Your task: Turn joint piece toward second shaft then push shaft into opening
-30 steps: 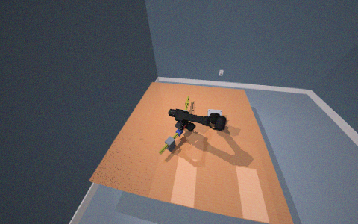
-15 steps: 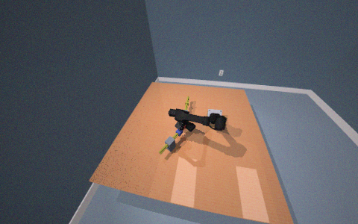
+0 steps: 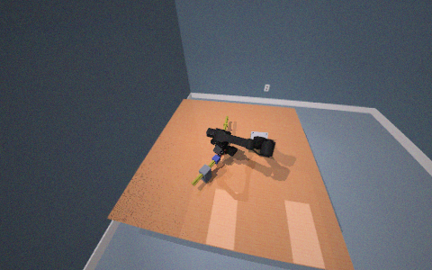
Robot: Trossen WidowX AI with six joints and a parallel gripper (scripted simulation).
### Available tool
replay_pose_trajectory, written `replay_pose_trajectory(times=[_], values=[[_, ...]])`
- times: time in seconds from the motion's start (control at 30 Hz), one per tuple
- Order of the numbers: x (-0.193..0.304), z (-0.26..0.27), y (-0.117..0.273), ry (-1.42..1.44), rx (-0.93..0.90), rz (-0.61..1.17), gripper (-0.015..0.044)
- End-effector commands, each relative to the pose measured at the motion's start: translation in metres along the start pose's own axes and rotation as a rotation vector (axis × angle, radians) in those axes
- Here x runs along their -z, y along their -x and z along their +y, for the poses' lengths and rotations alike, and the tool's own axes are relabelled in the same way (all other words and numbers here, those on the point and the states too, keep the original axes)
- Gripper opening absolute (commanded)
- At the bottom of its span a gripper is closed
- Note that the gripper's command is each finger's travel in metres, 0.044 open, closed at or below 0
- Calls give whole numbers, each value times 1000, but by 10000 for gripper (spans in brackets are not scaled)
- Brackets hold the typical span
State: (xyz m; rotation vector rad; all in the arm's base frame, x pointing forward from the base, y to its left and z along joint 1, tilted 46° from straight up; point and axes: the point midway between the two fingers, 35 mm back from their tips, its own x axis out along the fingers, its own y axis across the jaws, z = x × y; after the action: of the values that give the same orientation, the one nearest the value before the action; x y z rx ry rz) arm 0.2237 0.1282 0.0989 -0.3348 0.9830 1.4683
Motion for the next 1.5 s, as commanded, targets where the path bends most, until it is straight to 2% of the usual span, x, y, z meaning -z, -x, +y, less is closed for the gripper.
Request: replay_pose_trajectory(times=[0.0, 0.6, 1.47], values=[[1, -3, -3, 62, 0, -60, 0], [1, -14, -13, 283, -41, -281, 0], [1, -14, -14, 279, -48, -292, 0]])
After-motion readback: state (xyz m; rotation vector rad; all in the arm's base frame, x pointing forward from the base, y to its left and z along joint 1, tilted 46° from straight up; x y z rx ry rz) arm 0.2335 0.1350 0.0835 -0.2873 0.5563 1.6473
